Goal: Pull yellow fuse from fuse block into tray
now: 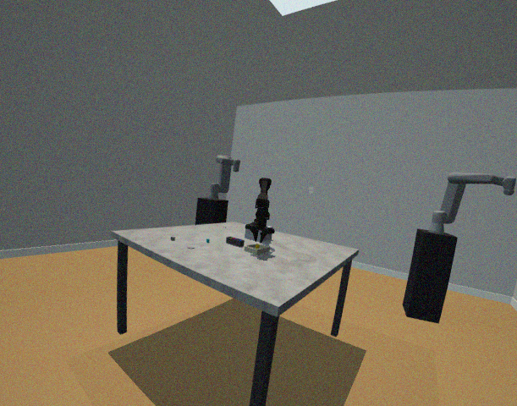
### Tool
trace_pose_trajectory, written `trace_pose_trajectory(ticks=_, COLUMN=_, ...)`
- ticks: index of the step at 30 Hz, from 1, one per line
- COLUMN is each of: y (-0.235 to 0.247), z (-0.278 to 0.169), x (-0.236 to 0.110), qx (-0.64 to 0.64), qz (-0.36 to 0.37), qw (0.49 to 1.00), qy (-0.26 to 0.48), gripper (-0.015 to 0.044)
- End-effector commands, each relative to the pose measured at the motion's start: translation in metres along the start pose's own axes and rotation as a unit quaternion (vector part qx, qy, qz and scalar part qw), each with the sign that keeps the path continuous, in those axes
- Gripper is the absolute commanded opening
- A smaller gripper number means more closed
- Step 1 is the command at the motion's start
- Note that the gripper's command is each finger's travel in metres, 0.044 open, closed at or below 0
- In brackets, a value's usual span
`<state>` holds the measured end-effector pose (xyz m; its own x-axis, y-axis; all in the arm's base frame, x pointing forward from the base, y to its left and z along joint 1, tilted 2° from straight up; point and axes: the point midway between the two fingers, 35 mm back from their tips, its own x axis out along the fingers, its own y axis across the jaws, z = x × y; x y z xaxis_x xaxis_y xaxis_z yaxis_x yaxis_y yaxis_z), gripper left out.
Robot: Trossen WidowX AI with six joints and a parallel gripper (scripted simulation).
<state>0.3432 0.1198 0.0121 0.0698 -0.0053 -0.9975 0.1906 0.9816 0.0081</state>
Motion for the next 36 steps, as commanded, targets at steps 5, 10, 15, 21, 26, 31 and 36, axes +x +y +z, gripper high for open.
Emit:
trace_pose_trajectory(ticks=5, y=0.0, z=0.0, x=-0.012, qx=0.0, qz=-0.001, qw=1.0, qy=0.0, gripper=0.033)
trace_pose_trajectory(ticks=10, y=-0.001, z=0.0, x=-0.037, qx=0.001, qz=-0.002, qw=1.0, qy=0.001, gripper=0.033)
trace_pose_trajectory(ticks=15, y=-0.001, z=0.0, x=-0.037, qx=0.001, qz=-0.002, qw=1.0, qy=0.001, gripper=0.033)
trace_pose_trajectory(ticks=21, y=0.0, z=0.0, x=-0.038, qx=-0.001, qz=0.0, qw=1.0, qy=0.0, gripper=0.033)
trace_pose_trajectory(ticks=26, y=0.0, z=0.0, x=-0.038, qx=-0.001, qz=0.0, qw=1.0, qy=0.0, gripper=0.033)
trace_pose_trajectory(ticks=31, y=0.0, z=0.0, x=-0.038, qx=-0.001, qz=0.0, qw=1.0, qy=0.0, gripper=0.033)
trace_pose_trajectory(ticks=36, y=0.0, z=0.0, x=-0.038, qx=-0.001, qz=0.0, qw=1.0, qy=0.0, gripper=0.033)
